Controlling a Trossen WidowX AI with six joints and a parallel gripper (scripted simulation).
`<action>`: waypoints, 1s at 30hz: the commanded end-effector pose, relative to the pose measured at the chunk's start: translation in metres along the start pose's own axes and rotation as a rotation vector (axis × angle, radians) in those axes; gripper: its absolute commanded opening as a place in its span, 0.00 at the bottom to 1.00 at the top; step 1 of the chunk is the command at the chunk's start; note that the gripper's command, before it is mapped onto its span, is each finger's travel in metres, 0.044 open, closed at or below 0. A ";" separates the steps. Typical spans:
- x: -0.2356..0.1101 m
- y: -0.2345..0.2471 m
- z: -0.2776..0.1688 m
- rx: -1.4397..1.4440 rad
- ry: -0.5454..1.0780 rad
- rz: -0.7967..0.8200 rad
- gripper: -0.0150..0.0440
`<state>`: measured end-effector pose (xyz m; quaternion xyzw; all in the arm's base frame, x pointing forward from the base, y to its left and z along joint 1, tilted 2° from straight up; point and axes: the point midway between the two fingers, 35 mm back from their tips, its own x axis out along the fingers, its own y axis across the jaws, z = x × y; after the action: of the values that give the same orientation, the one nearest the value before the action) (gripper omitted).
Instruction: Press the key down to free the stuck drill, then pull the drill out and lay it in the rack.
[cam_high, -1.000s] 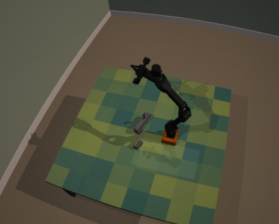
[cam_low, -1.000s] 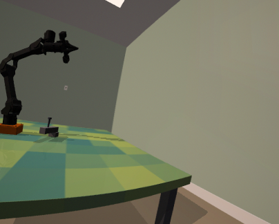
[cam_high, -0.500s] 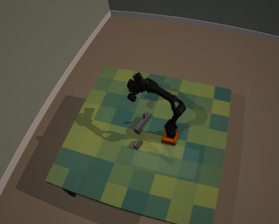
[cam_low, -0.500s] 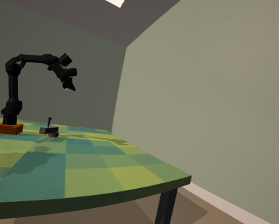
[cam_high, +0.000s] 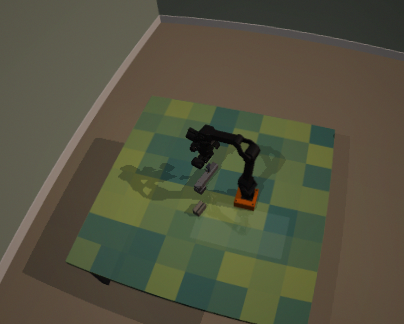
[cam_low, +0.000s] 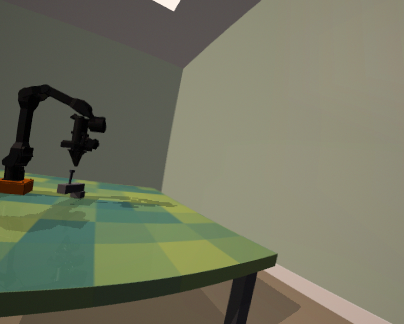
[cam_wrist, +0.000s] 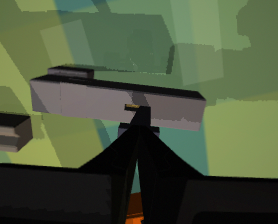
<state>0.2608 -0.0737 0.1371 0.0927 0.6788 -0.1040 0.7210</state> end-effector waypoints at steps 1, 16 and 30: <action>0.007 0.000 -0.011 0.026 0.061 -0.011 0.25; 0.014 0.000 -0.010 0.026 0.060 -0.011 0.25; 0.022 -0.001 -0.014 0.026 0.061 -0.011 0.25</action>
<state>0.2512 -0.0709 0.1186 0.1005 0.6959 -0.1116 0.7023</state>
